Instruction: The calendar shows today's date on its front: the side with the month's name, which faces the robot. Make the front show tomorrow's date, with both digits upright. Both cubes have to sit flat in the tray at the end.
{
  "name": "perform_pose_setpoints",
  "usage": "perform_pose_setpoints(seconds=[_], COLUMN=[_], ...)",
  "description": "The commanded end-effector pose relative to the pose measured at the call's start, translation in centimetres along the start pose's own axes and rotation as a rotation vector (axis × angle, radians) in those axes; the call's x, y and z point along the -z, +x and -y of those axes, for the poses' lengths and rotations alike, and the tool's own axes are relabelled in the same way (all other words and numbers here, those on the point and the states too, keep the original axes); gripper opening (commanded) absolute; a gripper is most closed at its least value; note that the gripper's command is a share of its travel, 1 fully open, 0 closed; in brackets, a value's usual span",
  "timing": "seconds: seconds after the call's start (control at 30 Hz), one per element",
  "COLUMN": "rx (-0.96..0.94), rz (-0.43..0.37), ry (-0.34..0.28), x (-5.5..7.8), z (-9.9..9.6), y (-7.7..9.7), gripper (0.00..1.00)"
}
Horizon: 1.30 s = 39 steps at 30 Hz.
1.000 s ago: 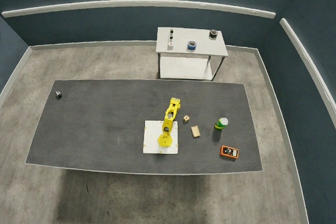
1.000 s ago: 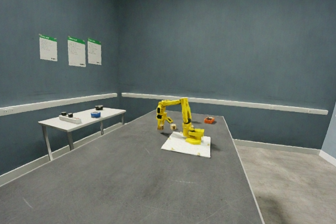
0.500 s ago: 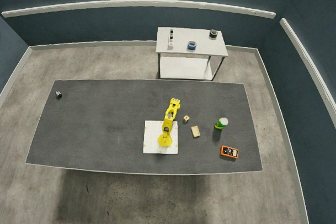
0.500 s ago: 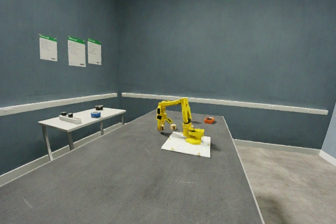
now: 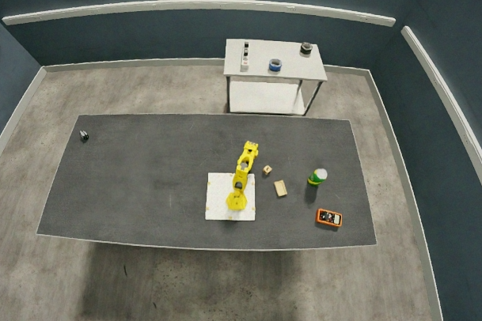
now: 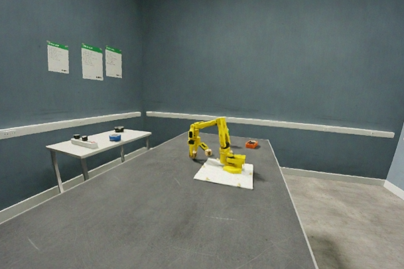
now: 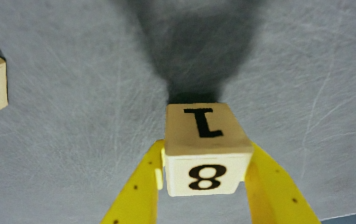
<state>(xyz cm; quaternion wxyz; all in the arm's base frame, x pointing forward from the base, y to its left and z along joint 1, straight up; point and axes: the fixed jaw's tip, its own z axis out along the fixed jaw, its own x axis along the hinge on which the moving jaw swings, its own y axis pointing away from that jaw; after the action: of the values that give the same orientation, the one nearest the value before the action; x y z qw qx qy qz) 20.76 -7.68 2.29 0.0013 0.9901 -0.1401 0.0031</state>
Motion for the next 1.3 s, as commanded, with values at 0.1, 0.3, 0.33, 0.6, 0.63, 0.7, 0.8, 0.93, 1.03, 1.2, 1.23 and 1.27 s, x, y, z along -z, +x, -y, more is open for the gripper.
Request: perform_pose_setpoints(seconds=[0.1,0.3,0.33,0.6,0.63,0.7,0.8,0.93,1.03,1.2,1.23,1.27], rx=[0.004,0.004,0.004,0.004,0.004,0.004,0.004,0.004,0.004,0.004,0.004,0.004], rz=[0.022,0.022,0.022,0.022,0.022,0.022,0.022,0.022,0.022,0.022,0.022,0.022], ry=[0.002,0.002,0.002,0.002,0.002,0.002,0.002,0.002,0.002,0.002,0.002,0.002], x=[-0.50,-0.90,-0.95,-1.03,-1.05,-1.11,-1.24,-1.38,-1.40,-1.40,-1.40,-1.40], z=[-0.10,-0.10,-0.10,-0.10,-0.10,-0.10,-0.10,-0.10,-0.10,-0.10,-0.10,-0.10], y=[-0.37,-0.38,-0.38,-0.39,-0.39,-0.39,-0.39,-0.39,-0.40,-0.40,-0.40,-0.40], gripper=[0.00,0.00,0.00,0.00,0.00,0.00,0.00,0.00,0.00,0.01,0.02,0.04])
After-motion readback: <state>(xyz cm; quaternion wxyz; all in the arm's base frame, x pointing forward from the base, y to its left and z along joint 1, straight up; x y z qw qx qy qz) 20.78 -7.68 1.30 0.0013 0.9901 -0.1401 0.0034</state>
